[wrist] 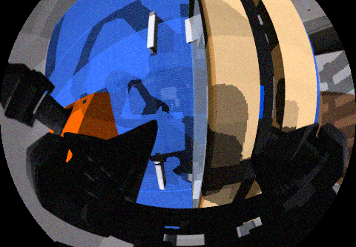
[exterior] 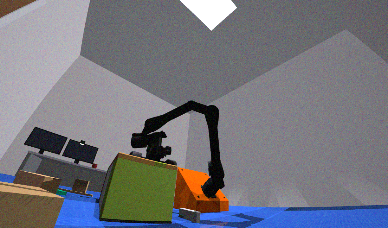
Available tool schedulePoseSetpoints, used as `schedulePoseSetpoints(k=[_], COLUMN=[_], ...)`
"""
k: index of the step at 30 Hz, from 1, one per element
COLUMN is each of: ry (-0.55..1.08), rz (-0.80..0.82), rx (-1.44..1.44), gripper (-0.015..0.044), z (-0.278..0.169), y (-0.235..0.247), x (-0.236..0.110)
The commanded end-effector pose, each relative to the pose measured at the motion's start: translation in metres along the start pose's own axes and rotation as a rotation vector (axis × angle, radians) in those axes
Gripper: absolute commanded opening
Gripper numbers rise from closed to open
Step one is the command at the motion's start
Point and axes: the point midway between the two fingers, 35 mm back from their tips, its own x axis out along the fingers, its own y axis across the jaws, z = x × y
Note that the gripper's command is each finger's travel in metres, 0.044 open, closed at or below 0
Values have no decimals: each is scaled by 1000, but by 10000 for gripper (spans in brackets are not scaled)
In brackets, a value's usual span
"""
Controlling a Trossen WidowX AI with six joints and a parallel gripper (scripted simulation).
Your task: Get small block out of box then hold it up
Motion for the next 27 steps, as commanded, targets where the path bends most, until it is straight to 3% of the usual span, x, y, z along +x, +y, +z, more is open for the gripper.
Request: schedulePoseSetpoints(k=[1, 27], ry=[-1, -4], rz=[-8, -8], rx=[-3, -3], gripper=[400, 400], z=[10, 57], y=[0, 0], x=[0, 10])
